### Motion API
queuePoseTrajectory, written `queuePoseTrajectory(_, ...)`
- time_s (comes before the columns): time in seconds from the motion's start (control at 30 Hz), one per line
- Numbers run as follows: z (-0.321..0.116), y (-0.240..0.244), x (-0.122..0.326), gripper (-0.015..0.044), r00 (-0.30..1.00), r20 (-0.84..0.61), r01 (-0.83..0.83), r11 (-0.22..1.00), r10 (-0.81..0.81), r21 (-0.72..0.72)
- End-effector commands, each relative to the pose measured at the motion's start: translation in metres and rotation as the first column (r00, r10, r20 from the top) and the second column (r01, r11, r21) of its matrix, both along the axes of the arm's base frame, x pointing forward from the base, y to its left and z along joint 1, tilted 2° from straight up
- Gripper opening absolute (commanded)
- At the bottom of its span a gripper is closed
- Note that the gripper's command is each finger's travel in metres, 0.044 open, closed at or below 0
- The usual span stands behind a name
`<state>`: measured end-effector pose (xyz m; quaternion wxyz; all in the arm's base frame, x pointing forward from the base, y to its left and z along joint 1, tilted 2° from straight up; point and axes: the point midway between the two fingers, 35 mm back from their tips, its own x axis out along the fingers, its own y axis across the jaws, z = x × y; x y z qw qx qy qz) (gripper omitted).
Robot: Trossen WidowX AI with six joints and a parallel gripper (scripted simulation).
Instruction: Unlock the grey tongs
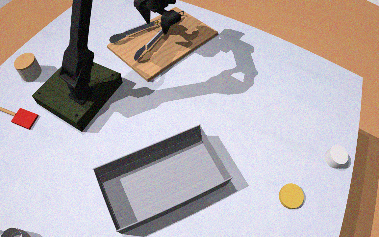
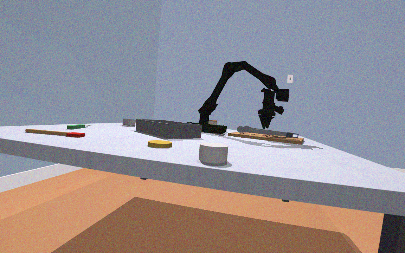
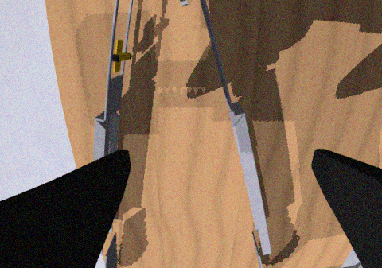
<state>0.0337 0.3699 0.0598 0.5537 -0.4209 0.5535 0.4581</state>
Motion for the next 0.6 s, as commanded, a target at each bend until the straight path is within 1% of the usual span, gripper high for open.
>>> queuePoseTrajectory(0.0,0.022,-0.007,0.052,0.0440,1.000,0.007,0.021,1.000,-0.021,0.017)
queuePoseTrajectory(0.1,0.040,-0.024,0.100,0.0440,1.000,0.011,0.022,1.000,-0.022,0.017)
queuePoseTrajectory(0.17,0.049,-0.035,0.121,0.0440,1.000,0.012,0.019,1.000,-0.019,0.015)
queuePoseTrajectory(0.4,0.052,-0.036,0.123,0.0440,1.000,0.013,0.019,1.000,-0.020,0.015)
queuePoseTrajectory(0.5,0.068,-0.037,0.124,0.0440,1.000,0.013,0.026,1.000,-0.027,0.015)
queuePoseTrajectory(0.57,0.087,-0.040,0.124,0.0440,0.999,0.015,0.035,0.999,-0.035,0.015)
